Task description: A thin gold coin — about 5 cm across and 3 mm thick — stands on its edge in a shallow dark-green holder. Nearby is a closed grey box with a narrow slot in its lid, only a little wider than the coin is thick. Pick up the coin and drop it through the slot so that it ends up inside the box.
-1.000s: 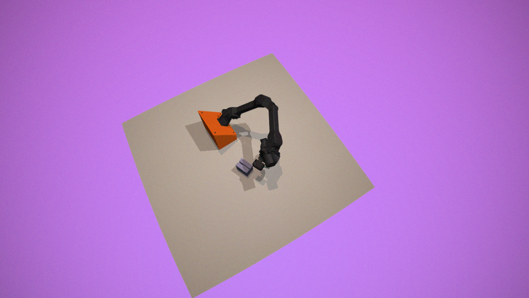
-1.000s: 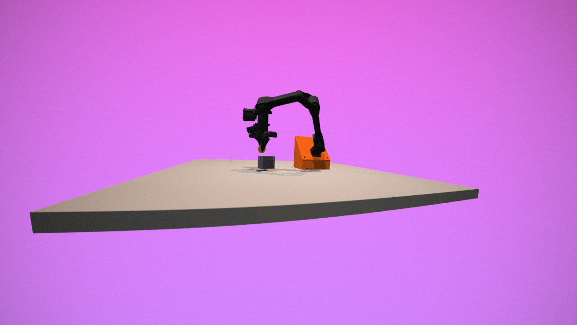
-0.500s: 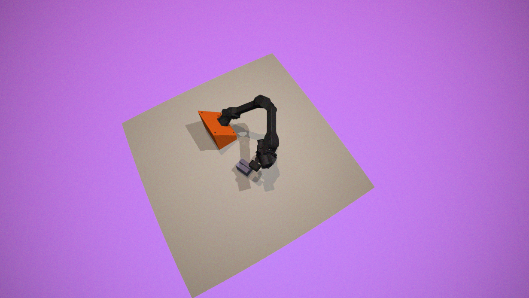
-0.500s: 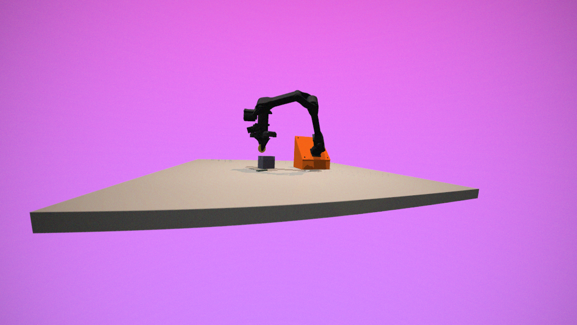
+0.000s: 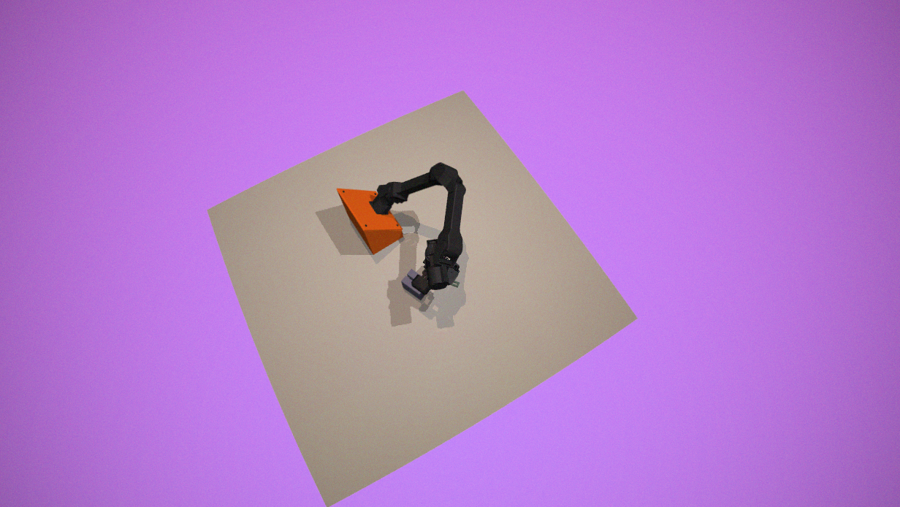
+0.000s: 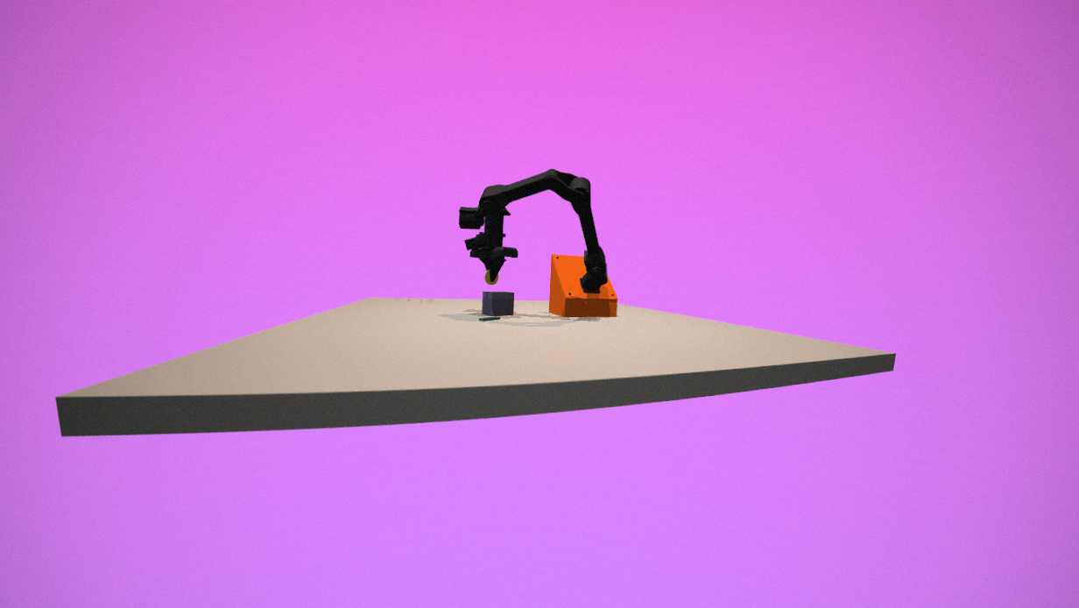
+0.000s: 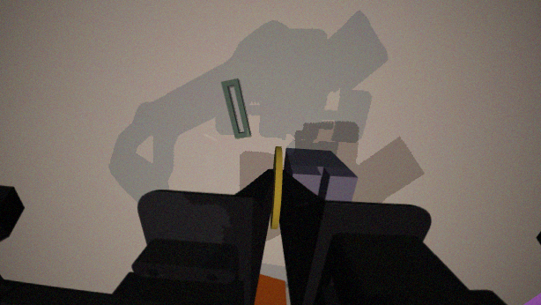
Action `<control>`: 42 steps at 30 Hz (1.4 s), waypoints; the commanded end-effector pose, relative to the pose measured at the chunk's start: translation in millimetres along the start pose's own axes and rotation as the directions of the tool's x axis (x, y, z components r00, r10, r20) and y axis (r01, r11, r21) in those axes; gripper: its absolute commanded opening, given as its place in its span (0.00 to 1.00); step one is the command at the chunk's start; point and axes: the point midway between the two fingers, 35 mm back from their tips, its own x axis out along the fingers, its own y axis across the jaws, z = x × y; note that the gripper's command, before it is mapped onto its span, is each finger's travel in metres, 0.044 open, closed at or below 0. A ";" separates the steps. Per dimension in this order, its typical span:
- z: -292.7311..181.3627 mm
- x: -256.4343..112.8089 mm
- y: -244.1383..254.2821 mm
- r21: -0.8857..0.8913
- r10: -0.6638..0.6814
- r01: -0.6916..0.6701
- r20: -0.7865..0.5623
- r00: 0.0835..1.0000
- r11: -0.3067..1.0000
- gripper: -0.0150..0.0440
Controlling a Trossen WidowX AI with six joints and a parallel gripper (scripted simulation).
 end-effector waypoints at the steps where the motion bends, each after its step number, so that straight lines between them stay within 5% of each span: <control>1: -8.6 1.6 -9.4 0.003 -0.001 0.001 -0.007 1.000 1.000 0.25; 42: -53.5 1.7 -45.8 0.003 0.005 -0.005 -0.001 1.000 1.000 0.25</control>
